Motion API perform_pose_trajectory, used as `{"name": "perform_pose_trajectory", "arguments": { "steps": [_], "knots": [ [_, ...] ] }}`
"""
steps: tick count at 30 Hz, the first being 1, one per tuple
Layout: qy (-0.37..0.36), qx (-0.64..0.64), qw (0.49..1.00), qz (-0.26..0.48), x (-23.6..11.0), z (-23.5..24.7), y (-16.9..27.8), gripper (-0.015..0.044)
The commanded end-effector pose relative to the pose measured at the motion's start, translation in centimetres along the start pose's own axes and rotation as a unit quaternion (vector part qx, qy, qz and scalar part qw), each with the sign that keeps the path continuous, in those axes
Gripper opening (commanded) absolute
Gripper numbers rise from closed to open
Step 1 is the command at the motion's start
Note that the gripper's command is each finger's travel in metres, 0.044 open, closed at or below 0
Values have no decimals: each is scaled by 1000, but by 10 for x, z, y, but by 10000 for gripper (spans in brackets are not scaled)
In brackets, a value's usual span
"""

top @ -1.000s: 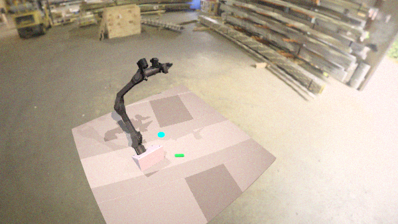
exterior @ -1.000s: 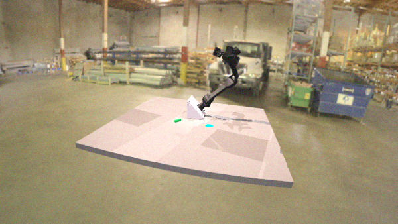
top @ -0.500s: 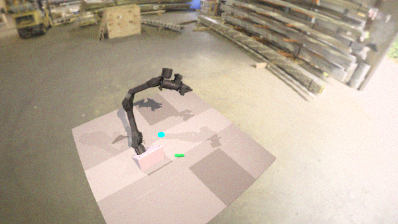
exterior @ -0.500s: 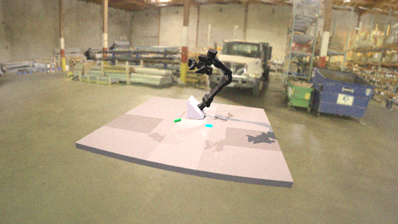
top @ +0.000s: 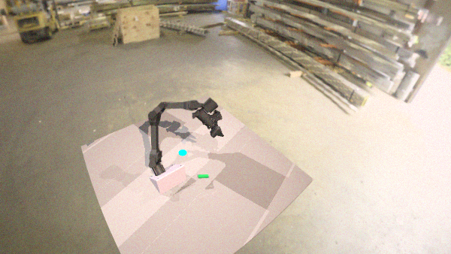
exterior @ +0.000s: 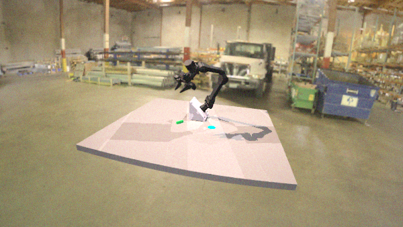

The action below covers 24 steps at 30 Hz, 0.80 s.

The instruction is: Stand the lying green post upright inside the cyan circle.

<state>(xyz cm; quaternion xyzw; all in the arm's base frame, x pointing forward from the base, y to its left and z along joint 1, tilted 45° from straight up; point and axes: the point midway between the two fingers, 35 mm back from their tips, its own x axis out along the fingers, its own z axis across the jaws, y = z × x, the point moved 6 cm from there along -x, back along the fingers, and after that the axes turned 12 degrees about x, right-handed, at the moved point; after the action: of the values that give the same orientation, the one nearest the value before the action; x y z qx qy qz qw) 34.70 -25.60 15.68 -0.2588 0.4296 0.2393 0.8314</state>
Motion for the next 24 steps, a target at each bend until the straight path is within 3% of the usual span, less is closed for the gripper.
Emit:
{"name": "perform_pose_trajectory", "arguments": {
  "steps": [1,17,24],
  "knots": [
    [14,15,997,78,27,-27,20,233],
    [-4,72,931,358,89,-95,113,233],
    [-8,75,925,373,93,-97,120,233]
  ]
}}
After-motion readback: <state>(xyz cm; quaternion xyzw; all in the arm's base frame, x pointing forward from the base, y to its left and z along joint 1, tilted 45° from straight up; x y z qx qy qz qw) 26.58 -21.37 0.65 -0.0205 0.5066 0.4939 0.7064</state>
